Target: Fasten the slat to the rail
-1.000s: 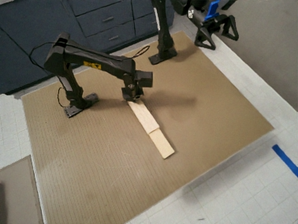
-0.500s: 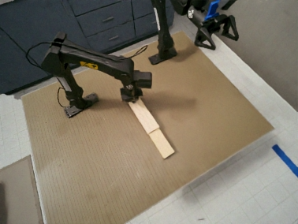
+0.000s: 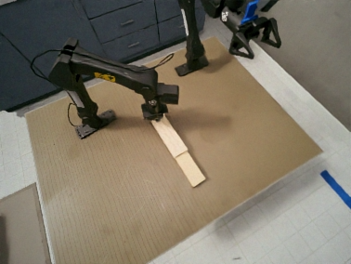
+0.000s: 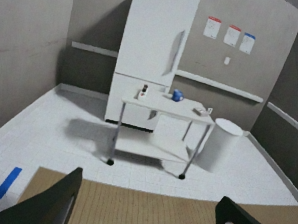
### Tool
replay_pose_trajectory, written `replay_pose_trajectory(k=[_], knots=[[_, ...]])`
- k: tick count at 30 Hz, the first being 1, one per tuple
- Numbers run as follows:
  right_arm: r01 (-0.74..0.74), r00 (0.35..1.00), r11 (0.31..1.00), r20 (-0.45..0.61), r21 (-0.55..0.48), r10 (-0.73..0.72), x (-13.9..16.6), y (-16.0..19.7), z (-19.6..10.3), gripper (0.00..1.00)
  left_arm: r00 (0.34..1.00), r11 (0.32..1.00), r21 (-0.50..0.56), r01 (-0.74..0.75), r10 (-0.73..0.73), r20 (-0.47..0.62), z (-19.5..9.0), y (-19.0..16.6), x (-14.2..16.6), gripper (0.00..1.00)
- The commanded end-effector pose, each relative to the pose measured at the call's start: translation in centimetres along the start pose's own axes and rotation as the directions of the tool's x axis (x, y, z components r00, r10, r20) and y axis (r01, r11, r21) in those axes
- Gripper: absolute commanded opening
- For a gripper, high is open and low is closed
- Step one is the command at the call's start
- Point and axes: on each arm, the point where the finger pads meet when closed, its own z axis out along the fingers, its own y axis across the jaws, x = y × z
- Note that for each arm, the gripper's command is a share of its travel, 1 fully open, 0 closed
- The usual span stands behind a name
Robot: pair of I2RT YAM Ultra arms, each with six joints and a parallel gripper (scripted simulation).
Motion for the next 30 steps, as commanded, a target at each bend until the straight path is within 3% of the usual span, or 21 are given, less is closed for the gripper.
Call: replay_pose_trajectory(k=[1,30], knots=[[-0.003,1.0,1.0,-0.004,0.02,0.003,0.2,-0.2,-0.8,0.12,1.0,1.0,0.003,-0.002,0.002,0.016,-0.4,0.0,-0.5,1.0],[-0.003,1.0,1.0,-0.005,0.027,0.004,-1.7,-0.8,-1.4,0.12,1.0,1.0,0.003,-0.002,0.002,0.016,-0.4,0.0,-0.5,1.0]])
